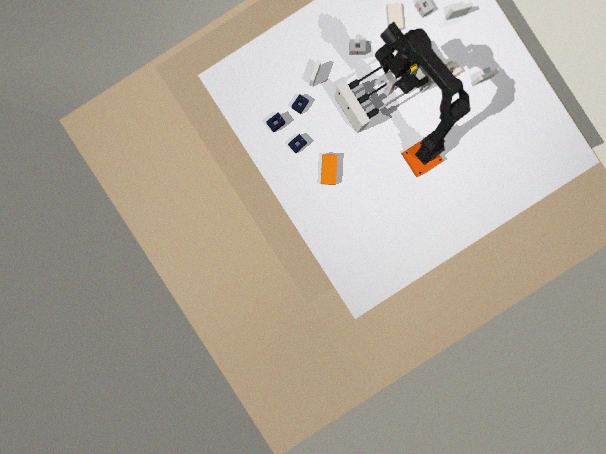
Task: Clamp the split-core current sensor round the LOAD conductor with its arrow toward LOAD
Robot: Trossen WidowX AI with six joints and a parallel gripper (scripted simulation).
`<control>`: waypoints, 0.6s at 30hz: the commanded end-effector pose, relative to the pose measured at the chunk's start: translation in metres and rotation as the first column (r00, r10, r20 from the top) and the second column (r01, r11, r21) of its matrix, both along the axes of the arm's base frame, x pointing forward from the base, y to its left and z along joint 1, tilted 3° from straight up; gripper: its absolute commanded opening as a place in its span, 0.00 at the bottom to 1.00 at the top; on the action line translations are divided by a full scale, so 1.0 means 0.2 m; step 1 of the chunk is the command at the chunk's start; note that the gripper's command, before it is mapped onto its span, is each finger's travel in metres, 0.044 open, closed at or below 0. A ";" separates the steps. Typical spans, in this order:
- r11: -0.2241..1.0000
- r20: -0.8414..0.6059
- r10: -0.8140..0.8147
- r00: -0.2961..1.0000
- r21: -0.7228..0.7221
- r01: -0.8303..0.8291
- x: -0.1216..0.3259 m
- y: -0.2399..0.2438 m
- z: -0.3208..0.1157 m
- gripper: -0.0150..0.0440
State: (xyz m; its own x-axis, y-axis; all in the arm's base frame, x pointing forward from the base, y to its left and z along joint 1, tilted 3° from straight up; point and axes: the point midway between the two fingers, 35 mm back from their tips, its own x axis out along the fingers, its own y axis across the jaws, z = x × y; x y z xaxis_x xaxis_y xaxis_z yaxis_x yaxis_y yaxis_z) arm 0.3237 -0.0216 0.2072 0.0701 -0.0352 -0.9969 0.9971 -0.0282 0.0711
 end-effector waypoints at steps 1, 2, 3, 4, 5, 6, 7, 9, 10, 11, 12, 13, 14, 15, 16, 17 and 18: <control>0.994 0.011 -0.108 0.994 0.014 0.107 0.03 0.00 0.00 0.25; 0.994 0.011 -0.108 0.994 0.014 0.107 0.03 0.00 0.00 0.25; 0.994 0.011 -0.108 0.994 0.014 0.107 0.03 0.00 0.00 0.25; 0.994 0.011 -0.108 0.994 0.014 0.107 0.03 0.00 0.00 0.25; 0.994 0.011 -0.108 0.994 0.014 0.107 0.03 0.00 0.00 0.25; 0.994 0.011 -0.108 0.994 0.014 0.107 0.03 0.00 -0.01 0.25; 0.994 0.011 -0.108 0.994 0.014 0.107 0.03 0.00 -0.01 0.25; 0.994 0.011 -0.108 0.994 0.014 0.107 0.04 0.00 -0.02 0.25; 0.994 0.011 -0.108 0.994 0.014 0.107 0.04 0.00 -0.03 0.25; 0.994 0.011 -0.108 0.994 0.014 0.107 0.04 0.00 -0.04 0.25; 0.994 0.011 -0.108 0.994 0.014 0.107 0.04 0.00 -0.05 0.25; 0.994 0.011 -0.108 0.994 0.014 0.107 0.04 0.00 -0.06 0.25; 0.994 0.011 -0.108 0.994 0.014 0.107 0.04 0.00 -0.06 0.25; 0.994 0.011 -0.108 0.994 0.014 0.107 0.04 0.00 -0.07 0.25; 0.994 0.011 -0.108 0.994 0.014 0.107 0.05 -0.01 -0.08 0.25; 0.994 0.011 -0.108 0.994 0.014 0.107 0.05 -0.01 -0.09 0.25; 0.994 0.011 -0.108 0.994 0.014 0.107 0.05 -0.01 -0.10 0.25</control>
